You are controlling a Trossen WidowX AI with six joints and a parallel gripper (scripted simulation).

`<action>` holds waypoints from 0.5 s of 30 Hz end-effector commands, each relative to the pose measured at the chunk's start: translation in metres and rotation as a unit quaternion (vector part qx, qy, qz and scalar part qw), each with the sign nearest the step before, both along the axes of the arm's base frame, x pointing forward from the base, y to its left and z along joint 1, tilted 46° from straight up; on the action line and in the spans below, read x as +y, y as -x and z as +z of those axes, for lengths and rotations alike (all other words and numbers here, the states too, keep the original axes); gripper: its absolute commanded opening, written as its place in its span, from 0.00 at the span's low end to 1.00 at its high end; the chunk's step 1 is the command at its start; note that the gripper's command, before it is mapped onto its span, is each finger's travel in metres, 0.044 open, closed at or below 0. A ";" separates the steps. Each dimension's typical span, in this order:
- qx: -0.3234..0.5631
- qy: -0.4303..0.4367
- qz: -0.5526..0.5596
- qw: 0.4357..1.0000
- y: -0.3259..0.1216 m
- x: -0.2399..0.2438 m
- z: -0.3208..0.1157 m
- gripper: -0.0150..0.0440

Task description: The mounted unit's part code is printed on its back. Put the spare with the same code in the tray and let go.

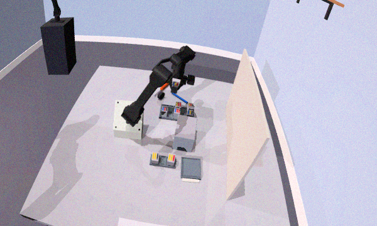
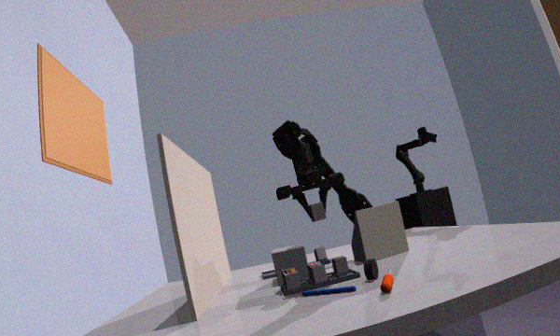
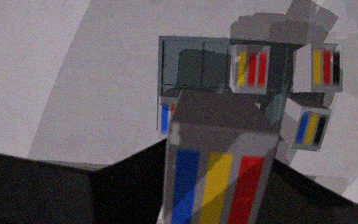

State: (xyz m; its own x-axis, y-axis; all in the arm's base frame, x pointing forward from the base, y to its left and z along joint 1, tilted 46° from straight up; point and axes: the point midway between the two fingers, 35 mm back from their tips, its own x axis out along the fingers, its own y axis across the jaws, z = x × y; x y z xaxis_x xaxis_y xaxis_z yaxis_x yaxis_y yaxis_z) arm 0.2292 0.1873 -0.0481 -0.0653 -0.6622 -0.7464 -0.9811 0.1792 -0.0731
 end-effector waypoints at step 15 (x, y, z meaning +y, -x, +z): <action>-0.009 -0.027 0.016 0.999 -0.079 -0.074 0.091 0.25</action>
